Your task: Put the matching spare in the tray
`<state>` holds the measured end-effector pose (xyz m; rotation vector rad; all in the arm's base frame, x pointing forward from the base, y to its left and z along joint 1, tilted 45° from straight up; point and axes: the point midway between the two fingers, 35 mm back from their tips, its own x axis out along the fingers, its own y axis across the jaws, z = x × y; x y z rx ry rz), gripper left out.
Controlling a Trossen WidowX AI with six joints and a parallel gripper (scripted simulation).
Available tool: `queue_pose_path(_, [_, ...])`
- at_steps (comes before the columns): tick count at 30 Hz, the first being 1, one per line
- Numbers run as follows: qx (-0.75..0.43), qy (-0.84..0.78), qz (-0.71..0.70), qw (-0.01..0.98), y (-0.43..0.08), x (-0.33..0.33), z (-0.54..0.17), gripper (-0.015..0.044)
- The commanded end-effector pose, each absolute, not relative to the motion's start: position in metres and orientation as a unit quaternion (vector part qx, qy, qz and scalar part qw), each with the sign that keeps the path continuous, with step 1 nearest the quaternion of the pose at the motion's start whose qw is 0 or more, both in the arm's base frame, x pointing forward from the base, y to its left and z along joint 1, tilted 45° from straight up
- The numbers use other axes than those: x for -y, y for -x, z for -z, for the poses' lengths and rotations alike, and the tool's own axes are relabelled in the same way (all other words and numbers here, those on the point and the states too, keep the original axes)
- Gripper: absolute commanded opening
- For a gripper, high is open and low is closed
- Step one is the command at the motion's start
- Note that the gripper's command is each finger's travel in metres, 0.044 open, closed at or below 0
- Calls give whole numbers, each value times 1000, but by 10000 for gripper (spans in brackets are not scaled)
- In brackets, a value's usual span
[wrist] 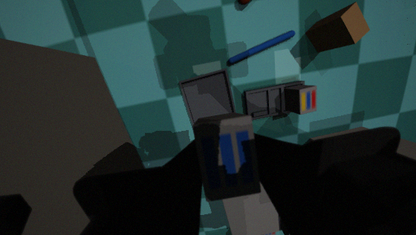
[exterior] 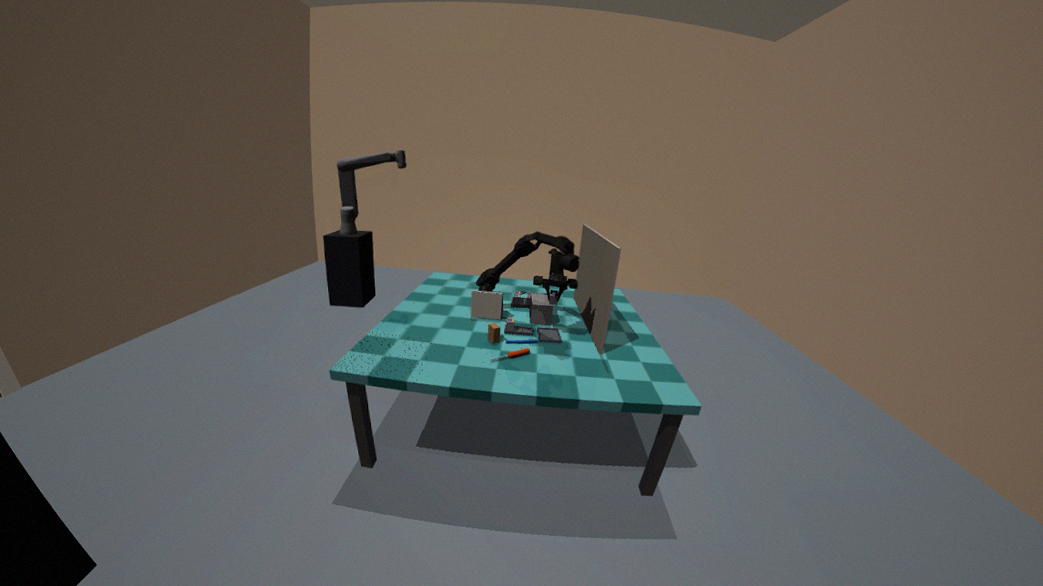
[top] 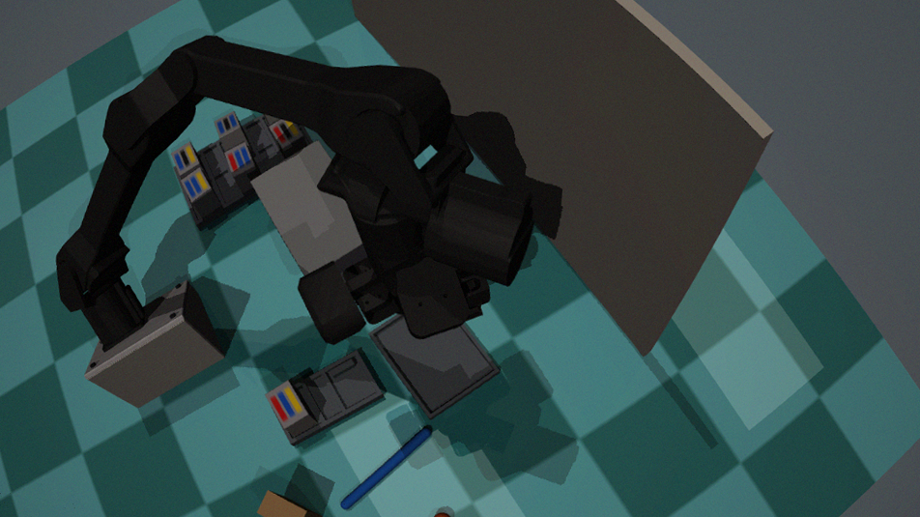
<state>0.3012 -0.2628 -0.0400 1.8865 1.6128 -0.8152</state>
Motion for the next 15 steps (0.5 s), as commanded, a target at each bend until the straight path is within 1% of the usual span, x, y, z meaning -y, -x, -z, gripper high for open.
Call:
queue_pose_path(1, [-596, -699, 301, 256, -302, 260, 44, 0])
queue_pose_path(15, [-596, -699, 300, 257, -305, 254, 53, 0])
